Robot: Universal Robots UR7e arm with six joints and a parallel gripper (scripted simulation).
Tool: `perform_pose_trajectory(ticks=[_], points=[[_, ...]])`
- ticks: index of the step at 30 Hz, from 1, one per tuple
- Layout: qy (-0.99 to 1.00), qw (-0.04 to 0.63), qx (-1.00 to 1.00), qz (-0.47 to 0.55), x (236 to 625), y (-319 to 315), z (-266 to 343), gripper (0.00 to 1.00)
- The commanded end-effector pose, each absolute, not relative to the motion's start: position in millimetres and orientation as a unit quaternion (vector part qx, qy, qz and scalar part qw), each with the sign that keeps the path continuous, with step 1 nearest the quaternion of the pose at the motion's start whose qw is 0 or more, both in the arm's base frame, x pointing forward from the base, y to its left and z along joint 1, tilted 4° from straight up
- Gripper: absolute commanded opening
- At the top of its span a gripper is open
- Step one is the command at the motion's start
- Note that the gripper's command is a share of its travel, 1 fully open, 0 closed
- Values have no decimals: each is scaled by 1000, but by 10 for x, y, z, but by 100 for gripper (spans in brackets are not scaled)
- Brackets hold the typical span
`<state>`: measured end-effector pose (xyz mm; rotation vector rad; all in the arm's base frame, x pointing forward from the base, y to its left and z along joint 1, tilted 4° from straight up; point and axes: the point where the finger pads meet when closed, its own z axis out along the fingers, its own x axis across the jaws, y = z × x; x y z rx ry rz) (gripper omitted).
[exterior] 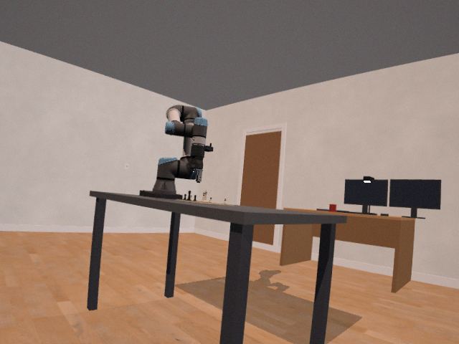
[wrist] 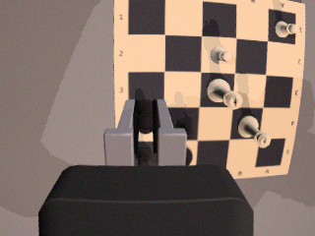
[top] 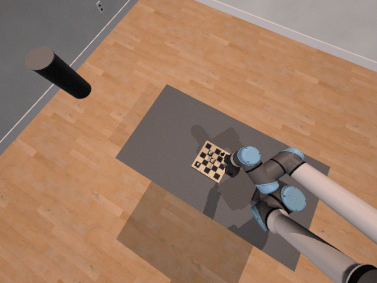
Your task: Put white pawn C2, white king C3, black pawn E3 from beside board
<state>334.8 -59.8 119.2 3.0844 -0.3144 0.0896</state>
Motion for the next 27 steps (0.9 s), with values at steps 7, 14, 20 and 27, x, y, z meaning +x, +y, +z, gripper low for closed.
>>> perform_pose_trajectory(ticks=[7, 14, 20, 27], points=[[-101, 20, 994, 29, 3355, -604, 1112, 0], [-101, 20, 994, 29, 3367, -617, 880, 0], [-101, 20, 994, 29, 3381, -634, 582, 0], [-101, 20, 994, 29, 3391, -646, 378, 0]])
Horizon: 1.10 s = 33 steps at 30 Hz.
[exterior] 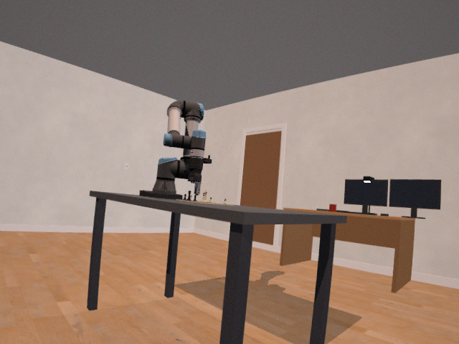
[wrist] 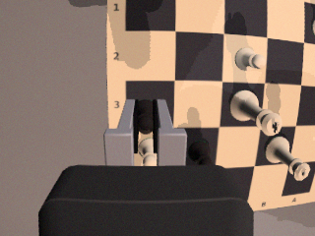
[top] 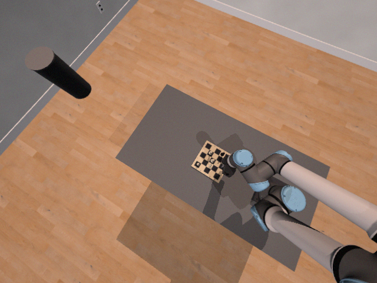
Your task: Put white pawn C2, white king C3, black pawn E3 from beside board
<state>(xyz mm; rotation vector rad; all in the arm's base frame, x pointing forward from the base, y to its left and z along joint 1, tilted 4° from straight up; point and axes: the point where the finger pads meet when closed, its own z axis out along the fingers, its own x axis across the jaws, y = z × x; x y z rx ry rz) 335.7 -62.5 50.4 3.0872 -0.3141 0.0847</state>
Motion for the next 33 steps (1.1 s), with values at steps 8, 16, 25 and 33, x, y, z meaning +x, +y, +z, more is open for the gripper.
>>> perform_pose_trajectory(ticks=[8, 16, 25, 33], points=[[-101, 20, 994, 29, 3398, -653, 243, 0], [-101, 20, 994, 29, 3398, -653, 239, 0], [-101, 20, 994, 29, 3398, -653, 239, 0], [-101, 20, 994, 29, 3398, -653, 239, 0]])
